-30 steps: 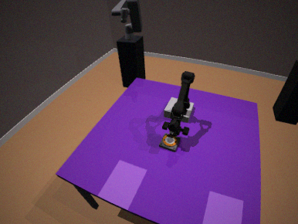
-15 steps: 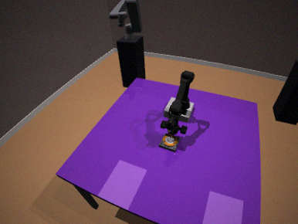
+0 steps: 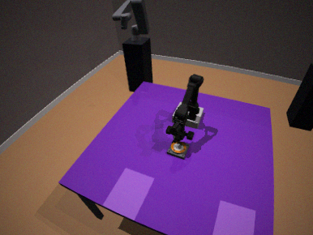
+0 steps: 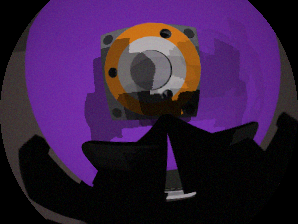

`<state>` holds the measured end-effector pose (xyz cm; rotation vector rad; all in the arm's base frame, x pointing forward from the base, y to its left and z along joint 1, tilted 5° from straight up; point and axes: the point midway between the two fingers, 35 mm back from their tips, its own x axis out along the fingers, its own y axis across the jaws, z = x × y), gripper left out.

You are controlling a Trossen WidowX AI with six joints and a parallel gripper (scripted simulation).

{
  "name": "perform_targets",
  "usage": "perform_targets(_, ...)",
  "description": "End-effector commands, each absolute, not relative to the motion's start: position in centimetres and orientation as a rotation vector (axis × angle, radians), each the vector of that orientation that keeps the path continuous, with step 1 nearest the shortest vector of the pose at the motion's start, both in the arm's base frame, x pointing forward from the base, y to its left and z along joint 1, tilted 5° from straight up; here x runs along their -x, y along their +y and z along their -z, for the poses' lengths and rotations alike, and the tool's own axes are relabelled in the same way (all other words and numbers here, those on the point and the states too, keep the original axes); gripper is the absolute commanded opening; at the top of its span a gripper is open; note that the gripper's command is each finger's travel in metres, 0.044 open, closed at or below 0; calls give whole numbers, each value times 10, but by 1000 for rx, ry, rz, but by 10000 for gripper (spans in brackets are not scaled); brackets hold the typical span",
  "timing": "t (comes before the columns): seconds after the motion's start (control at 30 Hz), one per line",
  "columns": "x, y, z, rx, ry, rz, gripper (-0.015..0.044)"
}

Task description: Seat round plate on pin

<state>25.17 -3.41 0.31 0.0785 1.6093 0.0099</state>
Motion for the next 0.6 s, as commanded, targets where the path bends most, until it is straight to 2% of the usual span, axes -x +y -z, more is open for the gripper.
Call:
perform_targets(0.0, -256, -42, -4, -72, 1603, -7, 0)
perform_targets(0.57, -268, -63, -6, -70, 1602, -5, 0)
